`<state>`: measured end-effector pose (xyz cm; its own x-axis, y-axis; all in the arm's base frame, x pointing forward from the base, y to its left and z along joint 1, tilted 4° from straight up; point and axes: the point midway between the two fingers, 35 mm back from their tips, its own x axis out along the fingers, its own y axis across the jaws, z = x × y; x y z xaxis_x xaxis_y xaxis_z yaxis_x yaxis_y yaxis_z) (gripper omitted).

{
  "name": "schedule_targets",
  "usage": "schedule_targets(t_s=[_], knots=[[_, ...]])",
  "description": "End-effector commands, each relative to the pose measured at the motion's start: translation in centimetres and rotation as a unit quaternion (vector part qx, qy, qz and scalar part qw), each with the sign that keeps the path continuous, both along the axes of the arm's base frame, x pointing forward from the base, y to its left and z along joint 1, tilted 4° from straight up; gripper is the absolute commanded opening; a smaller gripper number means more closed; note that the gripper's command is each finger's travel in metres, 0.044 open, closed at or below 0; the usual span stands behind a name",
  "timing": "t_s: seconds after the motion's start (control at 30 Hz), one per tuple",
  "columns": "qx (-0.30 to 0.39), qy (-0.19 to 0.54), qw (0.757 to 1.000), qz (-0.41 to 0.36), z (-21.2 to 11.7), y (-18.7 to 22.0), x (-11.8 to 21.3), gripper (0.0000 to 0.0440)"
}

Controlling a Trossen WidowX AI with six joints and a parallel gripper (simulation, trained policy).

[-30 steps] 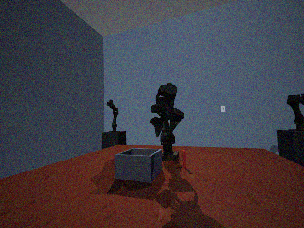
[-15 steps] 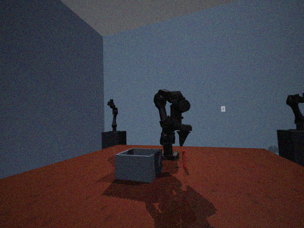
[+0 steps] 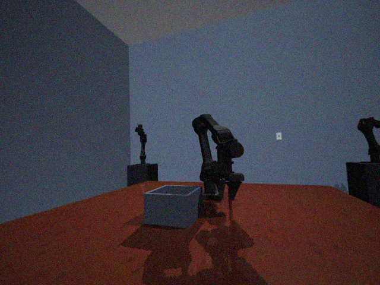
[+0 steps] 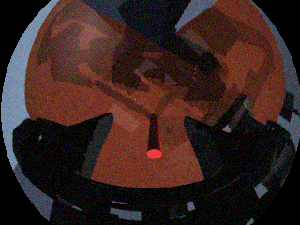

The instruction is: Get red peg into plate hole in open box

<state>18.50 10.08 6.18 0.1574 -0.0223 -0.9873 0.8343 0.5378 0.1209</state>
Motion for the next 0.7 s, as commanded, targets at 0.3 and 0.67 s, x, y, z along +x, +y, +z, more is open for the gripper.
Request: schedule_targets(t_s=[0.3, 0.67], knots=[[0.022, 0.032, 0.998, -0.042, -3.1, 0.1, -1.3, 0.0225], [0.045, 0.051, 0.997, -0.034, -2.5, 0.1, -1.2, 0.0]])
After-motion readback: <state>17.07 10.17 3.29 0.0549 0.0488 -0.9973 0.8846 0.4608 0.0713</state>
